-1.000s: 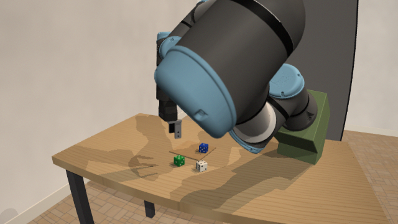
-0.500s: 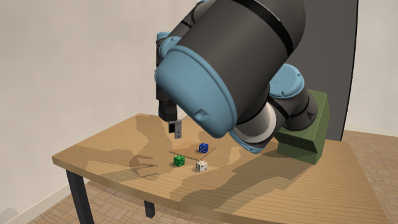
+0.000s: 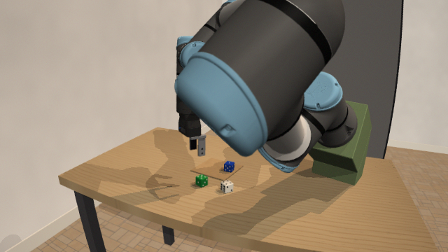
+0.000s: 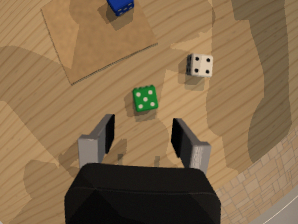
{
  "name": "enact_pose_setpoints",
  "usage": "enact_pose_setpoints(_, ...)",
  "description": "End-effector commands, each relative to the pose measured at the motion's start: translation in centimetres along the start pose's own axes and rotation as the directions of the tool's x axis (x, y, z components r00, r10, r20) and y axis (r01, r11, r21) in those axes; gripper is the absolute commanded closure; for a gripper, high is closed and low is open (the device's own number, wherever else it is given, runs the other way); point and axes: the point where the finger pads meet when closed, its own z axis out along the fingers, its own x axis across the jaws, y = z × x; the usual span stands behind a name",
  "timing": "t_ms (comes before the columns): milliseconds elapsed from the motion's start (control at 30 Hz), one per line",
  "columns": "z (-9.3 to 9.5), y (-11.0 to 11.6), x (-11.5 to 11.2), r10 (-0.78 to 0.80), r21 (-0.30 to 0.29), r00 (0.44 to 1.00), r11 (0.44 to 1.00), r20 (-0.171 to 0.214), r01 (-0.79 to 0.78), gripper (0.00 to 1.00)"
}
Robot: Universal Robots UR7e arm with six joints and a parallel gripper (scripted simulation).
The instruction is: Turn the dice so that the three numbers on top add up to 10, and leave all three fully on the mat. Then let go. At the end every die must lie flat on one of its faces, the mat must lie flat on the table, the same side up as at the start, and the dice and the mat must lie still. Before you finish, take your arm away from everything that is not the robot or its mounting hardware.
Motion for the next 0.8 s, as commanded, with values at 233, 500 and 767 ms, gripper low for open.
enact_pose_setpoints(233, 0.38, -0.57, -0.31, -0.273, -0.001, 0.962, 0.962, 0.0, 0.273, 0.0)
enact_pose_setpoints(500, 0.71, -0.88, -0.49, -0.476, -0.001, 0.879, 0.879, 0.0, 0.476, 0.0)
enact_pose_setpoints(767, 1.02, -1.08, -0.62, -0.647, -0.001, 0.762, 0.762, 0.001, 0.647, 0.0)
